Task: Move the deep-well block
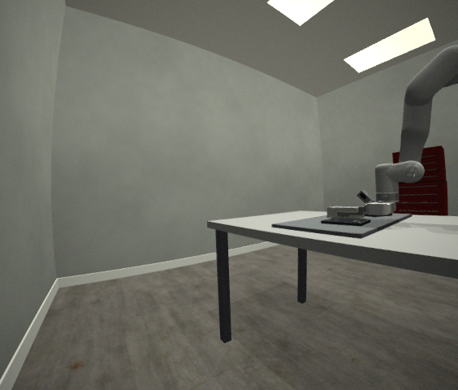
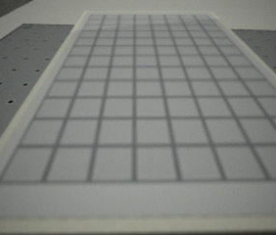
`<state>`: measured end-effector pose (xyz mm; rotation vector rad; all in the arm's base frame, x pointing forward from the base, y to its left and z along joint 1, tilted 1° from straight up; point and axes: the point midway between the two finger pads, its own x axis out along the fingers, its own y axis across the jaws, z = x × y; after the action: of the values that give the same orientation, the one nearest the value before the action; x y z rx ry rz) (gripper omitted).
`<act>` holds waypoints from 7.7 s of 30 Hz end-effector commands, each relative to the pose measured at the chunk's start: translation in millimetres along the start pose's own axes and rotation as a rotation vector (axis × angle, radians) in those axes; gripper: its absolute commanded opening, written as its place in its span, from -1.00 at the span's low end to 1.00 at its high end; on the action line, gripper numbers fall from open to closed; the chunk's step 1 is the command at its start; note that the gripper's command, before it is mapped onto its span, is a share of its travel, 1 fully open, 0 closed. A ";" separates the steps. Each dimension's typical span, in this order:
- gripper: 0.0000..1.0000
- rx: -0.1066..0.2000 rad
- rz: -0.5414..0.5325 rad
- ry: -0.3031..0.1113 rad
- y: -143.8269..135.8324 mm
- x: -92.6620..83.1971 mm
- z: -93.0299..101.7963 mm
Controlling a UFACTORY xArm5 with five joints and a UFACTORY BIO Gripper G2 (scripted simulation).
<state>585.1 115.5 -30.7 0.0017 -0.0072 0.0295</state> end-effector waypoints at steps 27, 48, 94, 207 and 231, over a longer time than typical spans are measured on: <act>-1.00 0.012 0.000 -0.001 0.2 1.1 1.7; -1.00 0.012 0.000 -0.001 0.2 1.1 0.7; -1.00 0.012 0.000 -0.001 0.3 1.1 -6.3; -0.25 0.012 0.000 -0.001 -0.6 1.2 69.8; -0.25 0.012 -0.079 -0.001 -55.2 -21.7 137.6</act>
<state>570.5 74.9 84.7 0.0020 -0.0090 -0.0507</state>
